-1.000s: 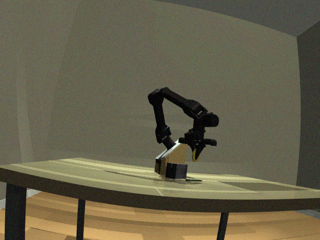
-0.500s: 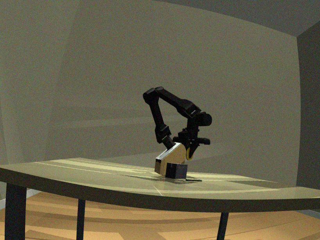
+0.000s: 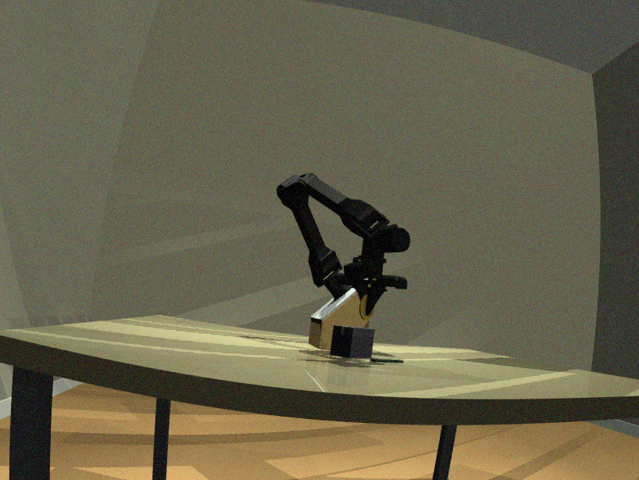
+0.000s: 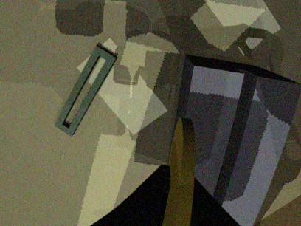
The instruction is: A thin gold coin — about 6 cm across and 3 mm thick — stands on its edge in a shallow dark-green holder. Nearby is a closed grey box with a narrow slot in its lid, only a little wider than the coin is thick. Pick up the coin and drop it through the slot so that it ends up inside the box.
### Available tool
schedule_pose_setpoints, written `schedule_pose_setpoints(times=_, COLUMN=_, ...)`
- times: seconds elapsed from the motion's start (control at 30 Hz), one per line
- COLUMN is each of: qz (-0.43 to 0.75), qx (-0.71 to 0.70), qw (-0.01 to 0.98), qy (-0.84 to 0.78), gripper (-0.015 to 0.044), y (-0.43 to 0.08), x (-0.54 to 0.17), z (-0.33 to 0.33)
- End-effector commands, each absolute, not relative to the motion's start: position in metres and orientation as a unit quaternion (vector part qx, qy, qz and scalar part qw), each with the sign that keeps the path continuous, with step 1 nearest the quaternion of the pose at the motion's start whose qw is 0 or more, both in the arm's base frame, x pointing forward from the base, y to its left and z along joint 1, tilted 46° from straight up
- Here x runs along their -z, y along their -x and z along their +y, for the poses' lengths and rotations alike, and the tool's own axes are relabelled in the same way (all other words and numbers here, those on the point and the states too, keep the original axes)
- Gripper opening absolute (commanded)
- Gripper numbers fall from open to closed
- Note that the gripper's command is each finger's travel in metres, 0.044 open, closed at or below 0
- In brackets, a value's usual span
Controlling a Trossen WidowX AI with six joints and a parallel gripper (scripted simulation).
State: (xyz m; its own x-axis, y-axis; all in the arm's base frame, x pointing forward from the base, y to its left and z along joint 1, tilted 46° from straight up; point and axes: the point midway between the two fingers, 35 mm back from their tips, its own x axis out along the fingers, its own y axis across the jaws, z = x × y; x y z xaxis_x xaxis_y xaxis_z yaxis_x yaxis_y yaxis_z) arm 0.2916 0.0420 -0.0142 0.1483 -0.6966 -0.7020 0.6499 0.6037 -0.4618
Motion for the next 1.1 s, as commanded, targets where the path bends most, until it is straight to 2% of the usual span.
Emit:
schedule_pose_setpoints(times=0.0, qz=0.476, qx=0.444, qw=0.759, qy=0.024, gripper=0.0000, y=-0.284, x=0.009, z=0.036)
schedule_pose_setpoints(times=0.33, qz=0.476, qx=0.444, qw=0.758, qy=0.025, gripper=0.0000, y=-0.264, x=0.004, z=0.022)
schedule_pose_setpoints(times=1.07, qz=0.478, qx=0.446, qw=0.756, qy=0.025, gripper=0.0000, y=-0.263, x=0.004, z=0.022)
